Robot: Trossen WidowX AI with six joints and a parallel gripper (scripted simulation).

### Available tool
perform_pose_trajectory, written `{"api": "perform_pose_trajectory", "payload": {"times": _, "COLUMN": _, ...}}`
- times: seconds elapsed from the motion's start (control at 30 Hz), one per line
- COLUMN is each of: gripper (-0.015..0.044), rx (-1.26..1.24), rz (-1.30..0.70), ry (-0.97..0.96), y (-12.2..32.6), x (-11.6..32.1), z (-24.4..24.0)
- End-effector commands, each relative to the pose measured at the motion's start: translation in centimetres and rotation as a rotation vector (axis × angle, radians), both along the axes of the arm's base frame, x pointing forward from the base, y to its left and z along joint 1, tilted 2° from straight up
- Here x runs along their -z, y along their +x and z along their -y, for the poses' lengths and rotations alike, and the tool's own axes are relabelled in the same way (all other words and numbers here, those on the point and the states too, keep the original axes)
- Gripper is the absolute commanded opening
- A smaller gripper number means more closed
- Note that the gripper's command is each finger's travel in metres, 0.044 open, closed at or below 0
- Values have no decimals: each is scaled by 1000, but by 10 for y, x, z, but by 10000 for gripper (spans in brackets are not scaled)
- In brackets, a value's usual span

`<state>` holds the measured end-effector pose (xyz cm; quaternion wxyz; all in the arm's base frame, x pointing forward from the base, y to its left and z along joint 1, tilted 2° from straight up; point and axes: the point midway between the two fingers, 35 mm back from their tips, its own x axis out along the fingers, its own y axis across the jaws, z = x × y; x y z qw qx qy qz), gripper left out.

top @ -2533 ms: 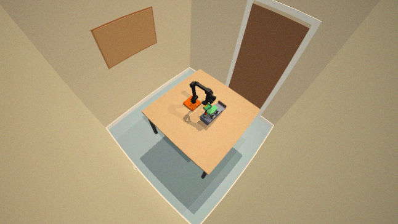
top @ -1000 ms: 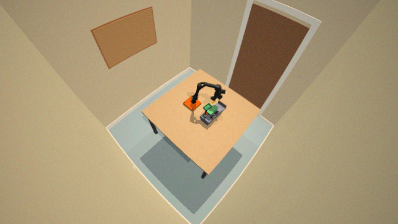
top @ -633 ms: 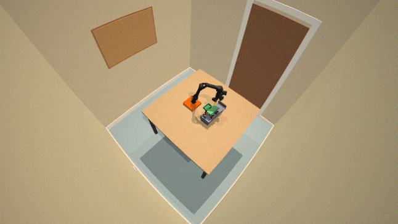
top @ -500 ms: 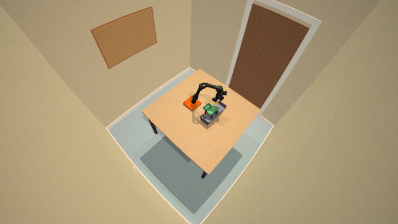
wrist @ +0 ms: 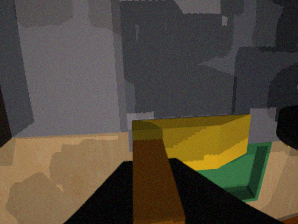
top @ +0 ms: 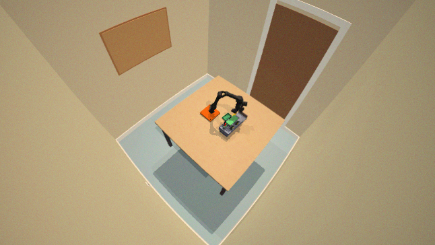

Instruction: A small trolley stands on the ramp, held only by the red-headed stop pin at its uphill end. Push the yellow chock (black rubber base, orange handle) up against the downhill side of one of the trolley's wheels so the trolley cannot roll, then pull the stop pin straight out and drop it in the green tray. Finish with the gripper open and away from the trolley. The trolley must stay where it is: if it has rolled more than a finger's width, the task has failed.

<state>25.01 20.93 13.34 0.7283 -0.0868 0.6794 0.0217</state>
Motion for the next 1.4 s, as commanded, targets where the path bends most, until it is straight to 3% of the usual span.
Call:
{"api": "perform_pose_trajectory", "payload": {"times": 0.0, "gripper": 0, "rx": -2, "rz": 0, "ry": -8, "y": 1, "x": 10, "z": 3}}
{"api": "perform_pose_trajectory", "payload": {"times": 1.37, "gripper": 0, "rx": -2, "rz": 0, "ry": -11, "y": 6, "x": 22, "z": 32}}
